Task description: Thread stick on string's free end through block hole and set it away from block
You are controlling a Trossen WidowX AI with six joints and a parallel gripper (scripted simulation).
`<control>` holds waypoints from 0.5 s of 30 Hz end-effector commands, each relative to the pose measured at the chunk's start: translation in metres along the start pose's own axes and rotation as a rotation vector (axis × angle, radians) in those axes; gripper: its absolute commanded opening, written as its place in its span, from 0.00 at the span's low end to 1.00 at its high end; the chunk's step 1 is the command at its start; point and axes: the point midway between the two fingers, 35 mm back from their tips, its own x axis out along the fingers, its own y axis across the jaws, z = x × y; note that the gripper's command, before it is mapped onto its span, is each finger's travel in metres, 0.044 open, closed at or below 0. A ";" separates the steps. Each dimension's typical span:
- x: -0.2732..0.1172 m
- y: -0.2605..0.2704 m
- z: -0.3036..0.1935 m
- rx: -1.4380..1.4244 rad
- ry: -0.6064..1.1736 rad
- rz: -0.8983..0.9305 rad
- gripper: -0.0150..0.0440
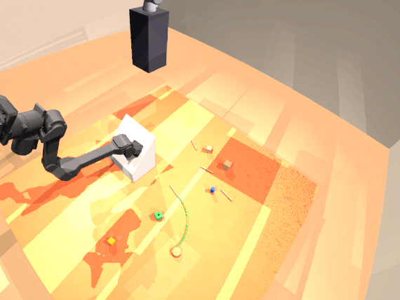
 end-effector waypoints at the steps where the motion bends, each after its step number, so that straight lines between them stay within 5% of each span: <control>1: 0.000 0.000 0.000 0.000 0.000 0.000 0.98; 15: -0.016 0.094 -0.023 -0.273 -0.028 0.221 1.00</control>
